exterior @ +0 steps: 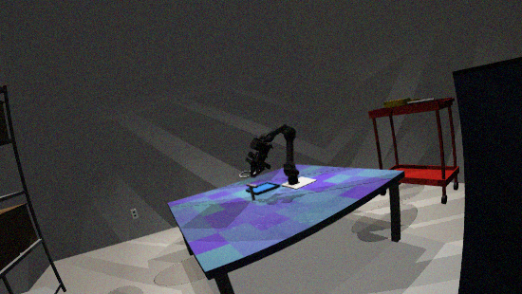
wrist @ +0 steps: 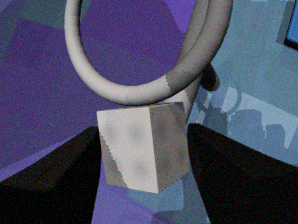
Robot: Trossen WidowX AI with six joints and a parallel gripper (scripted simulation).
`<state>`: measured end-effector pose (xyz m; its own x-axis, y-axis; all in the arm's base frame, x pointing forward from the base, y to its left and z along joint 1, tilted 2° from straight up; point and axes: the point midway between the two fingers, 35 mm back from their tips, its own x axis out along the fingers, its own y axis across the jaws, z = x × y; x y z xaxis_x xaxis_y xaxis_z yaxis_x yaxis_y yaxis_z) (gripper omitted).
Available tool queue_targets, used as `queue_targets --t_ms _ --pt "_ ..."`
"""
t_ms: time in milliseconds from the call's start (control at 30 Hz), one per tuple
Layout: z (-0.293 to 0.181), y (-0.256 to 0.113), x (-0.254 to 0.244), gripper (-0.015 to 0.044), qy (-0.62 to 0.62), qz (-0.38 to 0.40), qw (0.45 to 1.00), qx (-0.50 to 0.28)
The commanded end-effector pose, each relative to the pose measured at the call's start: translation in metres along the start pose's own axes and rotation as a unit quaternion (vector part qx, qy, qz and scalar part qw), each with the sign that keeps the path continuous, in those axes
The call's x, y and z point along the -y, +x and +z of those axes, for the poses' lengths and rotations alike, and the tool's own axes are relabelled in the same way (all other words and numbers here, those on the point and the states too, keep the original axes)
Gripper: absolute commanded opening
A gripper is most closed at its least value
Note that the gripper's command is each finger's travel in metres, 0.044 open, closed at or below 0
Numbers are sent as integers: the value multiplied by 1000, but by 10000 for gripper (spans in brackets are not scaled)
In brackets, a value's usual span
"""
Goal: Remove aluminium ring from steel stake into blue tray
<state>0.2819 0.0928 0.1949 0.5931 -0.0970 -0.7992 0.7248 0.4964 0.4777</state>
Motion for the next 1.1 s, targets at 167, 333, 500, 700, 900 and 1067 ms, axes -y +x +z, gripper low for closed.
queue_targets --t_ms 167,333,500,700,900,1067 --pt "5 -1 12 0 108 22 994 13" --pt "7 -1 19 0 164 32 986 17" --pt "9 0 26 0 218 43 975 20" --pt "10 2 29 0 213 38 976 17" --pt "13 7 35 0 165 10 986 4" --pt "15 11 41 0 123 -12 992 -10"
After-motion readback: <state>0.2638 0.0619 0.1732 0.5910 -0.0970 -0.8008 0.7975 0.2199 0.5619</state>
